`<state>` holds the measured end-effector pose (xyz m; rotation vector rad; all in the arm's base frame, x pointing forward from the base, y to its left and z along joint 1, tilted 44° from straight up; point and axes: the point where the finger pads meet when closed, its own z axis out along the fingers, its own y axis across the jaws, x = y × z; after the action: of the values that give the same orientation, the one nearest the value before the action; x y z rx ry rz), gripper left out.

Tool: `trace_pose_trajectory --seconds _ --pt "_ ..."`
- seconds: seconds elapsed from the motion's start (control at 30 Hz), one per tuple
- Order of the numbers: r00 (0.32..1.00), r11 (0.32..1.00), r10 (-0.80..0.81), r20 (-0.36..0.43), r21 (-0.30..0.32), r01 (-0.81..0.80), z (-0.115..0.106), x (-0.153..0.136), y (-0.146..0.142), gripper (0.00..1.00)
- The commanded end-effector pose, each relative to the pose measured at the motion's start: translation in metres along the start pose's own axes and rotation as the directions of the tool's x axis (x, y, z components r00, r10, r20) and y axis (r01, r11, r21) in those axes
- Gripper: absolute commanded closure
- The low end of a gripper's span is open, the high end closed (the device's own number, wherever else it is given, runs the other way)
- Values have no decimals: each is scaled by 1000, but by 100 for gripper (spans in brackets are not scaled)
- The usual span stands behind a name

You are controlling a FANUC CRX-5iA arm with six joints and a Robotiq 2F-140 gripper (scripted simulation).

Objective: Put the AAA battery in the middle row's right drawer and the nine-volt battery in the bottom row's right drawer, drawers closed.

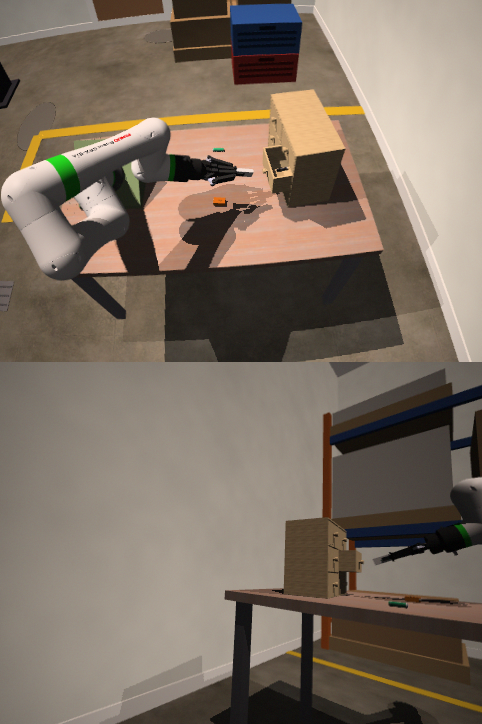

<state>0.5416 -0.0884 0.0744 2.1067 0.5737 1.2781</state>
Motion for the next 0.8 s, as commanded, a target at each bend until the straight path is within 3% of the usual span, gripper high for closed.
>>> trace_pose_trajectory --seconds 0.0,0.77 --pt "1000 1000 0 0 0 0 0 0 0 100" --pt "1000 1000 0 0 0 0 2 1 0 100"
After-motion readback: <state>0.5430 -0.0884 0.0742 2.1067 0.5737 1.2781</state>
